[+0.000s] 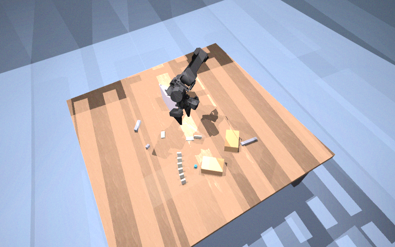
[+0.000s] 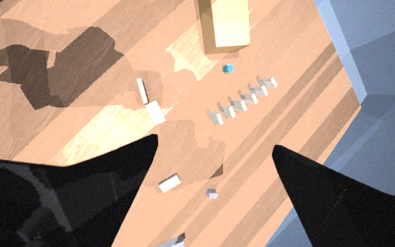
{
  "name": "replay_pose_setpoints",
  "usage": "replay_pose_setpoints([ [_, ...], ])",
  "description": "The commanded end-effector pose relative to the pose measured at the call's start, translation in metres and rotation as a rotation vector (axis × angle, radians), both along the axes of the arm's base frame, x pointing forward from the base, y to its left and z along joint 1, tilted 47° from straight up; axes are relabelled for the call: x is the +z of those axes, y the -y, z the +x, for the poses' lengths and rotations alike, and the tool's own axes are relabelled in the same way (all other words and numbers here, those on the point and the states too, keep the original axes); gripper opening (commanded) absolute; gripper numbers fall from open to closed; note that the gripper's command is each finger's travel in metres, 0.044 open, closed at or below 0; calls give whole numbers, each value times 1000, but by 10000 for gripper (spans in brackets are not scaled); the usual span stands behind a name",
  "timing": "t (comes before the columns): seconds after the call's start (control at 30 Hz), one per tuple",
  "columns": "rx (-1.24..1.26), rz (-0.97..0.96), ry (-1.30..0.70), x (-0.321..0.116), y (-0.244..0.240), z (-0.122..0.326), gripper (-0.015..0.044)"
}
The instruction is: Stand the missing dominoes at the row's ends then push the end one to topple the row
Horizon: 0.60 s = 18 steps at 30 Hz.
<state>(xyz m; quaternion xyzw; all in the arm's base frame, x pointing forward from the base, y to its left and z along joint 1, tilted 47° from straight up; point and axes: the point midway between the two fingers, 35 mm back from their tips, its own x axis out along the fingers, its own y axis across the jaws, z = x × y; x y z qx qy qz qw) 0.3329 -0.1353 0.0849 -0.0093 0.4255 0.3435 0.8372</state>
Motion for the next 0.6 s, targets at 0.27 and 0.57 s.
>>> replay_pose_setpoints([
  [0.27,600,40,3,-78,-139,-5,440],
  [0.57,600,39,3,-109,-169,-2,440],
])
